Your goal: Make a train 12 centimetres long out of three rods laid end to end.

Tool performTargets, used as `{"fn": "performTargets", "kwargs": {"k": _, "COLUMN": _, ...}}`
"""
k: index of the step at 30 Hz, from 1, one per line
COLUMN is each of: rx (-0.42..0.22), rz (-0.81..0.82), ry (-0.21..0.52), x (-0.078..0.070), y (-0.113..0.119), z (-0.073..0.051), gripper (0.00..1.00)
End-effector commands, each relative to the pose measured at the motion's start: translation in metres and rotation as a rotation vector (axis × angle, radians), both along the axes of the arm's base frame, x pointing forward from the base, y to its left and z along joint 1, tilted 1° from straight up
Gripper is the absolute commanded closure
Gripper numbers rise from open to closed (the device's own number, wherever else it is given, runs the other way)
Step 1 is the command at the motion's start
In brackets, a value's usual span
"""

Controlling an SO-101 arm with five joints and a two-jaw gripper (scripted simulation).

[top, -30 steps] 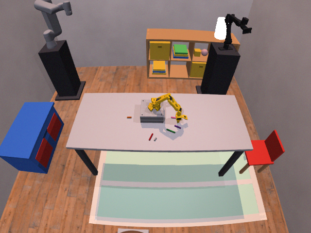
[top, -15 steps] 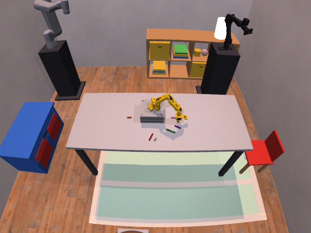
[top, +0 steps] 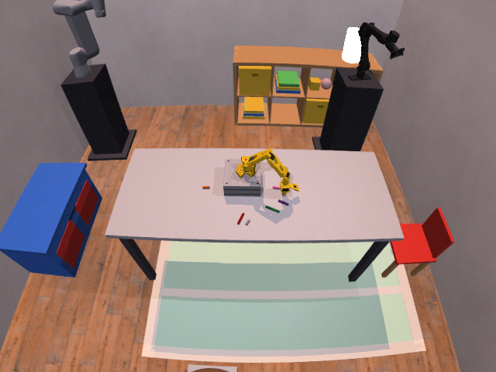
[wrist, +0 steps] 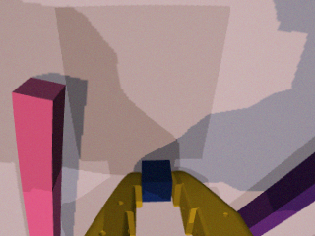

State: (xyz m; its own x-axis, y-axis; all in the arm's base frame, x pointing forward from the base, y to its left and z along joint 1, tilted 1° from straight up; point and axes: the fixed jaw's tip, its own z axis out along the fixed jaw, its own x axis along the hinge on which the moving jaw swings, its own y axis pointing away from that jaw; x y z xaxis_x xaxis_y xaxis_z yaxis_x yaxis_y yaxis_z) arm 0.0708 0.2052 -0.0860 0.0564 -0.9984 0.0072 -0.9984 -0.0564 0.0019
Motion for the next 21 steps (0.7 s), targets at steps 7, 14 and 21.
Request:
{"fn": "performTargets", "kwargs": {"k": 7, "rx": 0.006, "rz": 0.001, "ry": -0.001, "x": 0.0, "y": 0.001, "z": -0.002, "gripper": 1.0}}
{"fn": "performTargets", "kwargs": {"k": 14, "rx": 0.006, "rz": 0.001, "ry": -0.001, "x": 0.0, "y": 0.002, "z": 0.0, "gripper": 1.0}}
{"fn": "performTargets", "kwargs": {"k": 21, "rx": 0.007, "rz": 0.001, "ry": -0.001, "x": 0.001, "y": 0.002, "z": 0.01, "gripper": 1.0}}
